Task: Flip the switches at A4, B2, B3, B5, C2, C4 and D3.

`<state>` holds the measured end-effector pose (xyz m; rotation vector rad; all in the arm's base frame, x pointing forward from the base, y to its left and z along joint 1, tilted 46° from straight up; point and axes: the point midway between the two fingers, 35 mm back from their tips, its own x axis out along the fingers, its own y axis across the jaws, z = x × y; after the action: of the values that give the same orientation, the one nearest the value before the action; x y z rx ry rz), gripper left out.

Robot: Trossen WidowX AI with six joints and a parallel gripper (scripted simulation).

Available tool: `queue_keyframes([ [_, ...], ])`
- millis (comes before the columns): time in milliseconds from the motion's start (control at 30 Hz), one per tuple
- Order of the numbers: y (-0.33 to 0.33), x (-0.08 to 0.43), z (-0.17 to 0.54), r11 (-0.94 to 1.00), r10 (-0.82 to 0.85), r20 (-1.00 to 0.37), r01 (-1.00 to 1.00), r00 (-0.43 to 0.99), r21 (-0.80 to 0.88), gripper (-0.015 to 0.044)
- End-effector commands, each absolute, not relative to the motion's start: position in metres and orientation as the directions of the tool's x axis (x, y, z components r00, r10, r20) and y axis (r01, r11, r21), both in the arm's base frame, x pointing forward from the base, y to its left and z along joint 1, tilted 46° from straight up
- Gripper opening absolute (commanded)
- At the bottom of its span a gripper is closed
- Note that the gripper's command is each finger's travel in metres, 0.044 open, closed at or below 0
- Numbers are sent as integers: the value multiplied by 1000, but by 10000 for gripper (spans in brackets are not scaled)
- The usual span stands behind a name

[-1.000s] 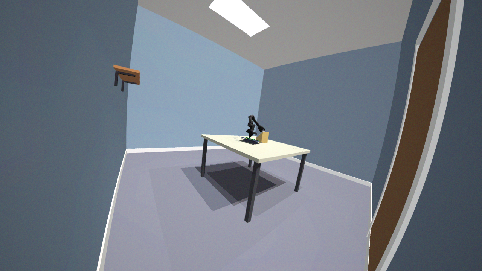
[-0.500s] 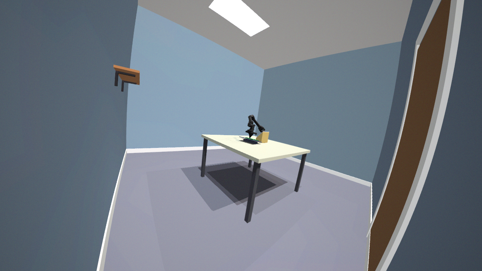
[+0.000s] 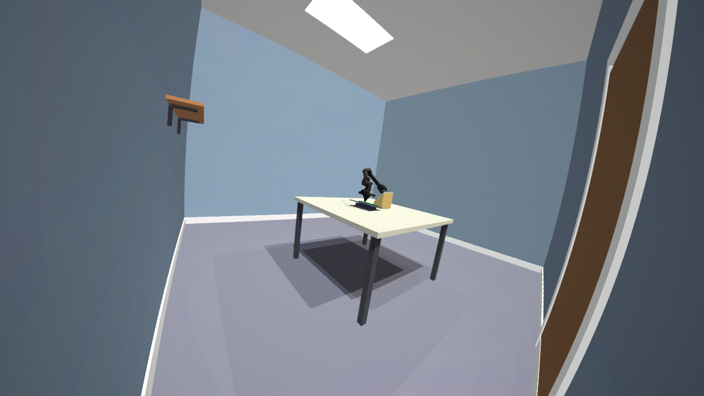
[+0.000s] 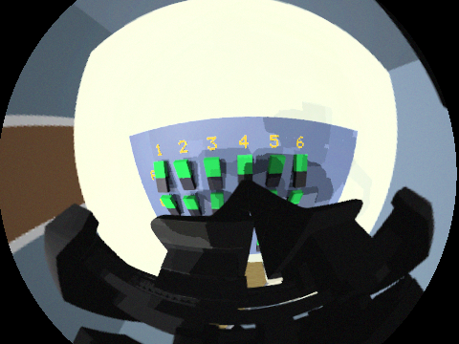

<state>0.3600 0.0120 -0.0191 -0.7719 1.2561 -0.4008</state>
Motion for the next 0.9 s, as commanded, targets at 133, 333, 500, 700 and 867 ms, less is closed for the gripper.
queue_keyframes([
  [133, 11, 360, -20, 688, -661, -693, -138, 287, -713, 0],
  [333, 10, 360, -21, 688, -661, -693, -138, 287, -713, 0],
  [500, 10, 360, -21, 688, -661, -693, -138, 287, -713, 0],
  [700, 9, 361, -22, 688, -661, -693, -138, 287, -713, 0],
  [867, 9, 361, -22, 688, -661, -693, -138, 287, -713, 0],
])
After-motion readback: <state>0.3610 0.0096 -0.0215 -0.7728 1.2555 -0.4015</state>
